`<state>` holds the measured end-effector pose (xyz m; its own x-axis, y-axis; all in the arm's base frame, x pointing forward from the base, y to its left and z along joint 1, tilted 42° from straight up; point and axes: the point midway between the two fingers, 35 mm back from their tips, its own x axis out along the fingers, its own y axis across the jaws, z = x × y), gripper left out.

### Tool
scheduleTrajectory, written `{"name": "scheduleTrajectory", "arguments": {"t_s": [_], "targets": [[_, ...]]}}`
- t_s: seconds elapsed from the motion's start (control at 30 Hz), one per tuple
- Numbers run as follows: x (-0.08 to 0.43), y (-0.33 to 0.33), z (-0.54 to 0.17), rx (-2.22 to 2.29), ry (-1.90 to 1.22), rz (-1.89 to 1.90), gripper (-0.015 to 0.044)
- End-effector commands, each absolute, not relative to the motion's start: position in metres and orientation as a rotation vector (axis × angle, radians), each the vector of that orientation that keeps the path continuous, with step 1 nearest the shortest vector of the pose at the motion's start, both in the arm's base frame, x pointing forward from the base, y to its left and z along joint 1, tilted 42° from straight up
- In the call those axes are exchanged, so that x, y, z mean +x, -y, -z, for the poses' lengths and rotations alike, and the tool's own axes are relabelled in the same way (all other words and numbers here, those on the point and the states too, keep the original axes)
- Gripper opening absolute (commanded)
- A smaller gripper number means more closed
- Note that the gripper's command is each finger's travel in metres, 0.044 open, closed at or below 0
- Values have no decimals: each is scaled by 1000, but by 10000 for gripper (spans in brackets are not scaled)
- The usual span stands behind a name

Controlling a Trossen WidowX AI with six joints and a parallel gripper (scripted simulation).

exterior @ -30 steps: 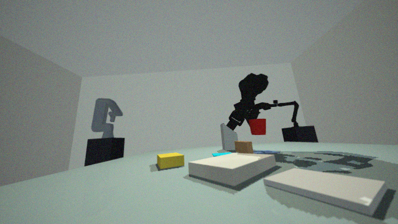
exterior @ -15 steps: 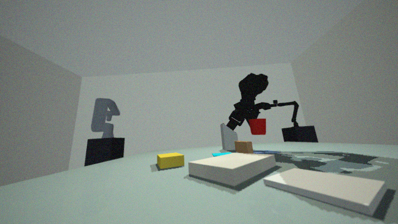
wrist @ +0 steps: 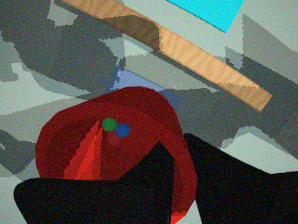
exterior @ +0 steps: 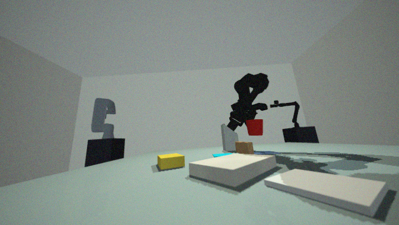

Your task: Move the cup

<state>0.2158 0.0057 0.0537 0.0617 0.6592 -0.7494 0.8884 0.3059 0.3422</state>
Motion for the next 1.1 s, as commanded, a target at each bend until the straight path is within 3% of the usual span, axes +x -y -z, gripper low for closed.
{"name": "scheduleTrajectory", "arguments": {"t_s": [0.0, 1.07], "targets": [[215, 3, -47, 1418, -1662, 317, 0], [209, 55, -3, 1414, -1660, 319, 0]]}}
